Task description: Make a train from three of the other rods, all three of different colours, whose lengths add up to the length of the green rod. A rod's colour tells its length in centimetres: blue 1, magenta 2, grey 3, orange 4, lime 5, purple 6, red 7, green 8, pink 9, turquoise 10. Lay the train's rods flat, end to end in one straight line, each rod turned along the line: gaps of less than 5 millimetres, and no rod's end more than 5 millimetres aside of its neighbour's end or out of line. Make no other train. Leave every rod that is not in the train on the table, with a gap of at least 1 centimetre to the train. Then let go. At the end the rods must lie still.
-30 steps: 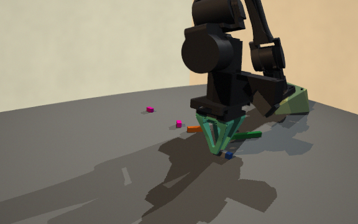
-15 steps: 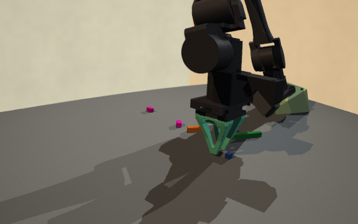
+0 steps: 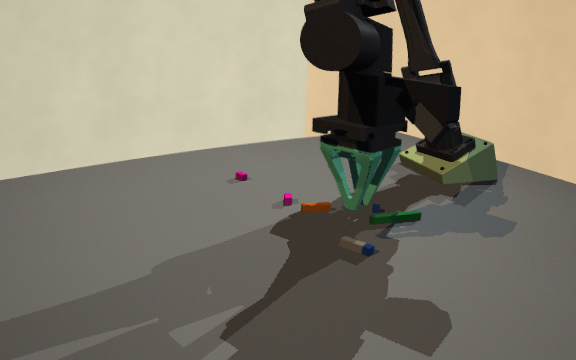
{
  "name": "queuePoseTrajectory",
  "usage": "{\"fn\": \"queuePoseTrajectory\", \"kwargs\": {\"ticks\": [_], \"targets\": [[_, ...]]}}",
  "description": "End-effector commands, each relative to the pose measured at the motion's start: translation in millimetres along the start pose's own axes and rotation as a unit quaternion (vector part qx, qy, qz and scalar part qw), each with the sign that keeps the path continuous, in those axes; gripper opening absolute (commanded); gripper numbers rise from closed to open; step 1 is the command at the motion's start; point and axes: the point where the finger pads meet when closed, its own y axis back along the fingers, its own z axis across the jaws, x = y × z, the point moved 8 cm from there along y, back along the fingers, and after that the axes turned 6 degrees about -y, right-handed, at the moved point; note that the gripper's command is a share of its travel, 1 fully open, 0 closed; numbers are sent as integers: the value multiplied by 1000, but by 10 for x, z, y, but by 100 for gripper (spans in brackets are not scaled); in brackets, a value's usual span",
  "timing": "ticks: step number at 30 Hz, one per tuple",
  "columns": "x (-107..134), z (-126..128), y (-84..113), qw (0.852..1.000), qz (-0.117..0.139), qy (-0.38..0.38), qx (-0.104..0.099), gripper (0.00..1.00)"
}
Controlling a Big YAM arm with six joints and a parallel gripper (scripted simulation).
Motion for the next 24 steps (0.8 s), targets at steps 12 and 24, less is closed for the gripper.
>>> {"fn": "queuePoseTrajectory", "kwargs": {"ticks": [12, 24], "targets": [[-79, -217, 616, 1000, -9, -11, 22, 23], [-57, -237, 671, 999, -13, -16, 32, 100]]}}
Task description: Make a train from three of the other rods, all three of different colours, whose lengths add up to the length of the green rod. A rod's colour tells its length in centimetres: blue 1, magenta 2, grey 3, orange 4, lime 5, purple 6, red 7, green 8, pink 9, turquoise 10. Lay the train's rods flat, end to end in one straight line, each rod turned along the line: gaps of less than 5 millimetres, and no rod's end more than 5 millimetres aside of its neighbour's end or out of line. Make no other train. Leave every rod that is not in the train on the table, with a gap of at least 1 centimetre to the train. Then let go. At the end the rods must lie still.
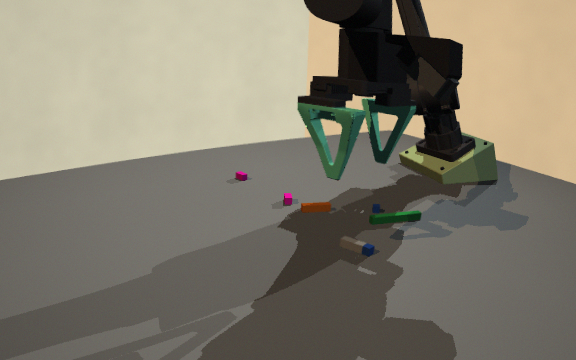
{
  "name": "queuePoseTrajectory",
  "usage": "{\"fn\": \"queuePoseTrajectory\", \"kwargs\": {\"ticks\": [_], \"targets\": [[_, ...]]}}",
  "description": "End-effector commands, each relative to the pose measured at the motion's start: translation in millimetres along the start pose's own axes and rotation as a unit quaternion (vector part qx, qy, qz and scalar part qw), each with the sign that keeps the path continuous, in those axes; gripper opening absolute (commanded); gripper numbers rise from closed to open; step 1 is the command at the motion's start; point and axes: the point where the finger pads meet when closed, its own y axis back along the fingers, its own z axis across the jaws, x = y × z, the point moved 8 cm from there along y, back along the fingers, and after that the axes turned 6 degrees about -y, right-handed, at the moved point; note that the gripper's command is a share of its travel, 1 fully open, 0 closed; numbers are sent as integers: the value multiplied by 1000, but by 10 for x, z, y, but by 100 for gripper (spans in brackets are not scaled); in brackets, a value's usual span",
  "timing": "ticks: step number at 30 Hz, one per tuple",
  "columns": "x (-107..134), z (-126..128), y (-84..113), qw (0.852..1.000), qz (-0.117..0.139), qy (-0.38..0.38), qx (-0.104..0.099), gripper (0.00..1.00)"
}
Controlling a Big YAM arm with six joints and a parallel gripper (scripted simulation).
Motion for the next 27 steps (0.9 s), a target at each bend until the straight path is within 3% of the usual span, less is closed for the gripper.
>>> {"fn": "queuePoseTrajectory", "kwargs": {"ticks": [1, 14, 20, 23, 25, 26, 27], "targets": [[-46, -204, 231, 999, -12, -13, 31, 100], [-20, -207, 237, 999, -12, -20, 32, 100], [141, -33, 93, 994, -9, -105, 19, 100], [145, -28, 93, 994, -8, -104, 18, 100], [136, -19, -36, 992, -2, -127, 3, 100], [200, -15, 69, 987, -10, -161, 17, 100], [206, -2, 76, 987, -8, -161, 15, 100]]}}
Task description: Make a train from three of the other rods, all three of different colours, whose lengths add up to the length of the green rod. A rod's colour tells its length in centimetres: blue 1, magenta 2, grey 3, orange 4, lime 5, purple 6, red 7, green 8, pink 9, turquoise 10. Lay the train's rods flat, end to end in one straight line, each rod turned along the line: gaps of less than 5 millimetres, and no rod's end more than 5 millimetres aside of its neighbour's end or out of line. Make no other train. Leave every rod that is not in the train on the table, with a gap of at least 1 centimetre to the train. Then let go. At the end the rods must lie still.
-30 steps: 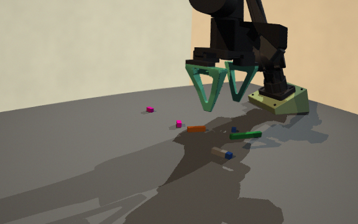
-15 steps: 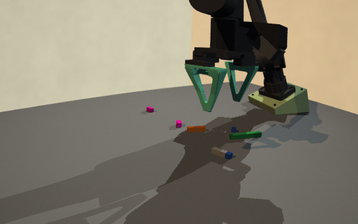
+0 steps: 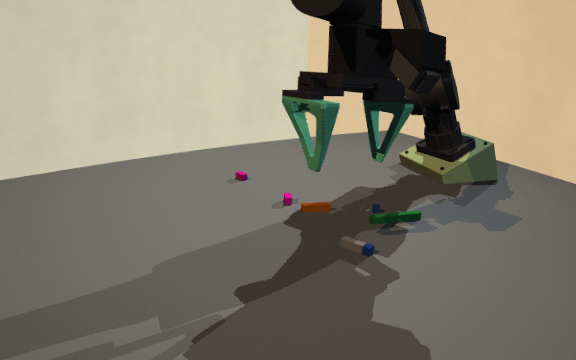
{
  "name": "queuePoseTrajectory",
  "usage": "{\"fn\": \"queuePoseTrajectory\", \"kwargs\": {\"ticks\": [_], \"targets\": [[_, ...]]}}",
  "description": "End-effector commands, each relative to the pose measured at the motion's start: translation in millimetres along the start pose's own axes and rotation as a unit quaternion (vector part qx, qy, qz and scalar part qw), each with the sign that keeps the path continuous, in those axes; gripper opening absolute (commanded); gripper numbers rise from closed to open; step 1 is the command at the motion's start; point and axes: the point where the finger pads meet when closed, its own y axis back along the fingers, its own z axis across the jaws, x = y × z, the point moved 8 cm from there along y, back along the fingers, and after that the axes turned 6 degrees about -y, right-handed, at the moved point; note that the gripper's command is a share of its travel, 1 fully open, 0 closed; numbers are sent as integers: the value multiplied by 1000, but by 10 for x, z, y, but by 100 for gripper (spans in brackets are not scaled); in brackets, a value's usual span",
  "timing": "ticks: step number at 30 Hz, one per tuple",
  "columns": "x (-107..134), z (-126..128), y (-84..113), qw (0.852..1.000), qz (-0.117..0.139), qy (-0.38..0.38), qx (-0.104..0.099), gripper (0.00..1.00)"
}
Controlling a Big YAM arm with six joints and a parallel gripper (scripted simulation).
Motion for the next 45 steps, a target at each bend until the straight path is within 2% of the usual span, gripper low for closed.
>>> {"fn": "queuePoseTrajectory", "kwargs": {"ticks": [1, 2, 5, 6, 7, 9, 10, 13, 14, 15, 19, 20, 24, 25, 30, 31, 36, 37, 42, 43, 45], "targets": [[86, 15, 31, 999, -3, -54, 3, 100], [120, 3, 41, 996, -7, -91, 9, 100], [107, 13, -19, 996, -1, -88, 1, 100], [160, 4, 33, 992, -8, -129, 9, 100], [160, 4, 33, 992, -8, -129, 9, 100], [154, 25, -25, 992, 0, -125, -2, 100], [205, 9, 24, 986, -8, -169, 9, 100], [208, 15, 24, 986, -7, -168, 7, 100], [184, 35, -82, 987, 4, -163, -7, 100], [253, 15, 15, 977, -8, -212, 9, 100], [244, 39, -60, 978, 2, -208, -4, 100], [303, 23, 5, 966, -9, -257, 8, 100], [293, 44, -68, 967, 2, -253, -3, 100], [355, 31, -5, 953, -9, -303, 8, 100], [358, 51, -30, 954, -2, -301, 1, 100], [408, 41, -15, 937, -9, -350, 8, 100], [380, 71, -101, 939, 3, -343, -5, 100], [461, 51, -26, 918, -9, -397, 8, 100], [441, 79, -112, 920, 4, -391, -5, 100], [515, 63, -36, 896, -9, -443, 7, 100], [522, 78, -36, 897, -5, -442, 4, 100]]}}
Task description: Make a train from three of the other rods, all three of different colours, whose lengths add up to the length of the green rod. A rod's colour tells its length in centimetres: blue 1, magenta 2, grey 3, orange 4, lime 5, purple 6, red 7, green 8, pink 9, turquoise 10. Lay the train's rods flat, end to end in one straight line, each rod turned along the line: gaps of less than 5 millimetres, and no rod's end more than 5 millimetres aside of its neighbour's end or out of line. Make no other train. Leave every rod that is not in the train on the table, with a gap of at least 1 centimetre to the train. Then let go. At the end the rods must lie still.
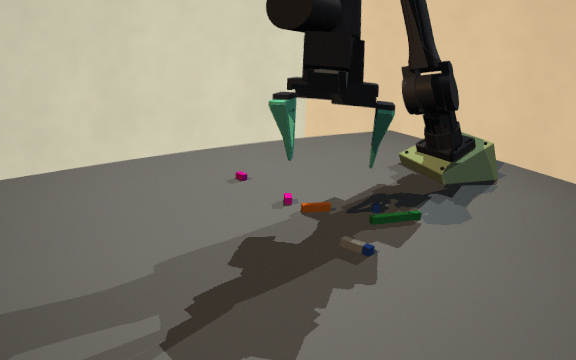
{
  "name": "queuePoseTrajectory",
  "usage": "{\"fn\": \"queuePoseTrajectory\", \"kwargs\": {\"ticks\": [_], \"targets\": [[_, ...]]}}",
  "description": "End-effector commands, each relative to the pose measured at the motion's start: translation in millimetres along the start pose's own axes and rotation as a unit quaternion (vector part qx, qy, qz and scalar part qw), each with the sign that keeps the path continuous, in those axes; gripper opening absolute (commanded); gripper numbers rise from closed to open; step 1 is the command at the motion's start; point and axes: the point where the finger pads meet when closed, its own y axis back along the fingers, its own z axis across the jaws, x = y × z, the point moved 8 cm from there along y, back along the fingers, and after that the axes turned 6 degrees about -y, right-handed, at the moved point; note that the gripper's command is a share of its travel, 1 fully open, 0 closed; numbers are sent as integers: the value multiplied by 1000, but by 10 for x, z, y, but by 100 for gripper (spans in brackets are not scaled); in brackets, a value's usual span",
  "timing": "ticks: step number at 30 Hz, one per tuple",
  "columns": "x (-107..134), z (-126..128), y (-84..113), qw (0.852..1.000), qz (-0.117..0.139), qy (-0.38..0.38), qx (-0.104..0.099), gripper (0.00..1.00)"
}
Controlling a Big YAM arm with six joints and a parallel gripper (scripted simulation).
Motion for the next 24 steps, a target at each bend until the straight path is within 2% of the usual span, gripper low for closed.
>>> {"fn": "queuePoseTrajectory", "kwargs": {"ticks": [1, 2, 3, 4, 9, 10, 15, 16, 19, 20, 21, 22, 24], "targets": [[56, -56, 53, 999, -9, -51, 3, 100], [56, -56, 53, 999, -9, -51, 3, 100], [40, -15, -55, 999, 6, -44, -2, 100], [85, -91, 43, 995, -14, -103, 4, 100], [93, -60, -26, 995, 2, -98, 0, 100], [131, -120, 33, 988, -14, -153, 3, 100], [132, -81, -54, 989, 3, -147, -1, 100], [176, -147, 23, 979, -14, -202, 3, 100], [177, -146, 23, 979, -14, -202, 3, 100], [188, -124, -58, 980, 4, -198, 0, 100], [181, -110, -73, 981, 6, -196, -1, 100], [219, -173, 13, 969, -15, -248, 3, 100], [234, -167, 13, 969, -10, -247, 3, 100]]}}
